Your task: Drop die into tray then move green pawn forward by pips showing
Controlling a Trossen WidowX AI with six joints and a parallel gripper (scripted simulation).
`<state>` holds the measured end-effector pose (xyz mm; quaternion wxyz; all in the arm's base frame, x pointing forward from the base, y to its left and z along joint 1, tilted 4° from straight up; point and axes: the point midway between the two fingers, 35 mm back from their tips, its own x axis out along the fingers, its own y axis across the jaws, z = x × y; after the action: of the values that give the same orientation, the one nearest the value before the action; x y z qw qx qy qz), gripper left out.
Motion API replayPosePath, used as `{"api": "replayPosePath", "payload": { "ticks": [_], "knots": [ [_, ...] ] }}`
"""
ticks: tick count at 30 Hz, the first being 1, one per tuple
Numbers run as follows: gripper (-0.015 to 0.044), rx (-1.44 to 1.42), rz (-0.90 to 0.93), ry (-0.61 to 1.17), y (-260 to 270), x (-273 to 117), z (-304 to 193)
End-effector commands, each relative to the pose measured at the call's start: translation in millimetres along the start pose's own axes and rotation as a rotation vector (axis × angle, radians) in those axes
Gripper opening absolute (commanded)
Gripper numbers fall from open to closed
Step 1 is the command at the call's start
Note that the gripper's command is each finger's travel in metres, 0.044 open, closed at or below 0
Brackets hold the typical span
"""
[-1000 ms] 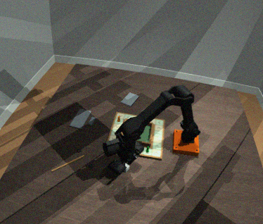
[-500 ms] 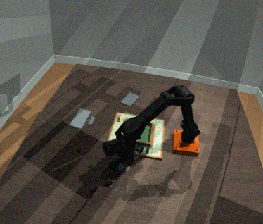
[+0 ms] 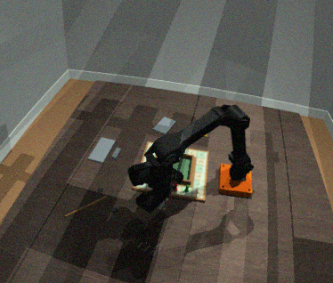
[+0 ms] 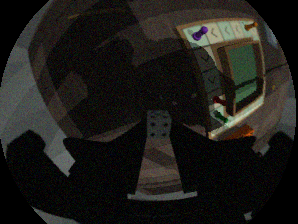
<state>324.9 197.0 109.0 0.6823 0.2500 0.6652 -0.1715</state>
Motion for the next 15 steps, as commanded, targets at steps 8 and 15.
{"api": "replayPosePath", "payload": {
  "ticks": [8, 15],
  "knots": [
    [0.0000, 0.024, -0.010, -0.006, -3, -53, -5],
    [0.0000, -0.029, -0.014, -0.009, -24, -51, 15]
  ]
}}
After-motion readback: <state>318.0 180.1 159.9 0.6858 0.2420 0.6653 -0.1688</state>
